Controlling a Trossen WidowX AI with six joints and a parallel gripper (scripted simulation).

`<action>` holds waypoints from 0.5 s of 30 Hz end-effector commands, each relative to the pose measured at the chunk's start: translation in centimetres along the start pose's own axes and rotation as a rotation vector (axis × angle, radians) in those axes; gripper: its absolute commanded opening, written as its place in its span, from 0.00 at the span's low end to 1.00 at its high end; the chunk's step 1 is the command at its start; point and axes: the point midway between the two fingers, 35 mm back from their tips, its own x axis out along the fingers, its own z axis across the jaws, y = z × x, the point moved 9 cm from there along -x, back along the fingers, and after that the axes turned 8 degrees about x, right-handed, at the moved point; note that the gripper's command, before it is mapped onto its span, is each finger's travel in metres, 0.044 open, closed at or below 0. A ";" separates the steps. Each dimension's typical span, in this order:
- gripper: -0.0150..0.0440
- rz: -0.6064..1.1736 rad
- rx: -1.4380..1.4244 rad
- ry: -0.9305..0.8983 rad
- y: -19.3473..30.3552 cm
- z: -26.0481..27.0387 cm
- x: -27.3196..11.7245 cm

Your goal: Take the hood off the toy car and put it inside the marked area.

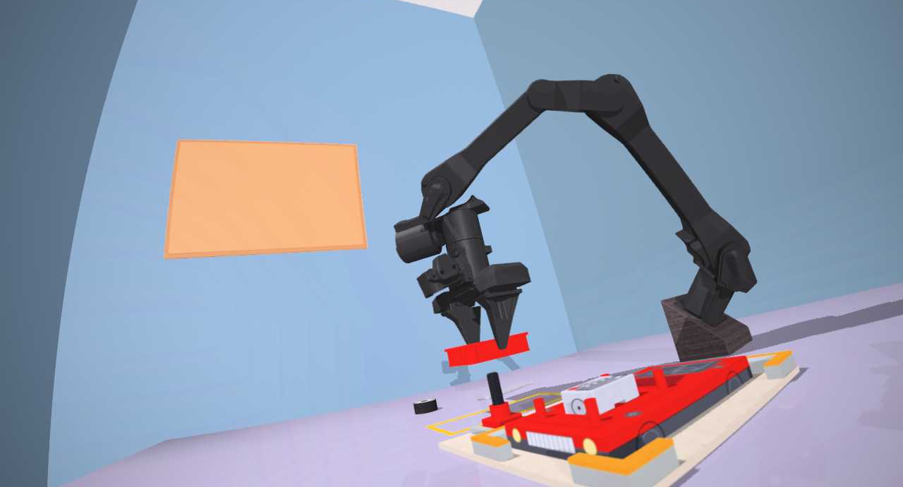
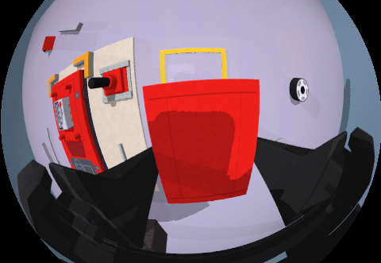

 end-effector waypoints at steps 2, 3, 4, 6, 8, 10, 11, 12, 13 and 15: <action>0.25 -0.003 0.005 -0.003 0.0 0.0 0.5; 0.25 -0.003 0.005 -0.003 0.0 0.0 0.5; 0.25 -0.003 0.005 -0.003 0.0 0.0 0.6; 0.25 -0.003 0.005 -0.003 0.0 0.0 0.8; 0.25 -0.003 0.005 -0.003 0.0 0.0 1.0; 0.25 -0.003 0.005 -0.004 0.0 0.0 1.1; 0.25 -0.003 0.005 -0.004 0.0 0.0 1.2; 0.25 -0.003 0.005 -0.004 0.0 0.0 1.3; 0.25 -0.003 0.005 -0.004 0.0 0.0 1.4; 0.25 -0.003 0.005 -0.004 0.0 0.0 1.5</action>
